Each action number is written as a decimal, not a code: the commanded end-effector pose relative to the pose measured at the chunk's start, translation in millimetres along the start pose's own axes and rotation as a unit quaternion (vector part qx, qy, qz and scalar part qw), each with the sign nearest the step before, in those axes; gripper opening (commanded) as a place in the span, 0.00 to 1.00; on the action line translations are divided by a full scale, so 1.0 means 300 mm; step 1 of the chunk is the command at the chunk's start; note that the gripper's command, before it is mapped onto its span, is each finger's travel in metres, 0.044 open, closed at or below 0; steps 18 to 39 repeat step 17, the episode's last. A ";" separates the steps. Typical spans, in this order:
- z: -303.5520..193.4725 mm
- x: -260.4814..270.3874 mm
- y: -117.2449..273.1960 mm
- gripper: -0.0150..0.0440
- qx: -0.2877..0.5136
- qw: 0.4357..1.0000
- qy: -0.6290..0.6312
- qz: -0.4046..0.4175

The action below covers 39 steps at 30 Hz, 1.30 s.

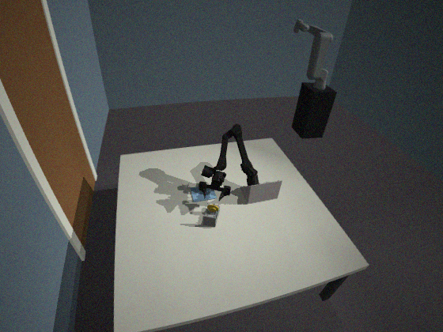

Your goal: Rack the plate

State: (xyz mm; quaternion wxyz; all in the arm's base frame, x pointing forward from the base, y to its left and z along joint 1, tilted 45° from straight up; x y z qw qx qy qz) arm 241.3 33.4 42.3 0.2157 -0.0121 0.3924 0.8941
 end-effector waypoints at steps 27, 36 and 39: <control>0.173 0.041 -0.021 0.93 0.114 0.982 -0.152 0.023; 0.173 0.041 -0.021 0.93 0.114 0.982 -0.152 0.023; 0.173 0.041 -0.021 0.93 0.114 0.982 -0.152 0.023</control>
Point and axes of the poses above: the point midway between the two fingers, 35 mm back from their tips, its own y axis back along the fingers, its own x axis across the jaws, z = x × y, the point moved 8 cm from there along y, back along the fingers, and after that the axes turned 12 degrees about -y, right-handed, at the moved point
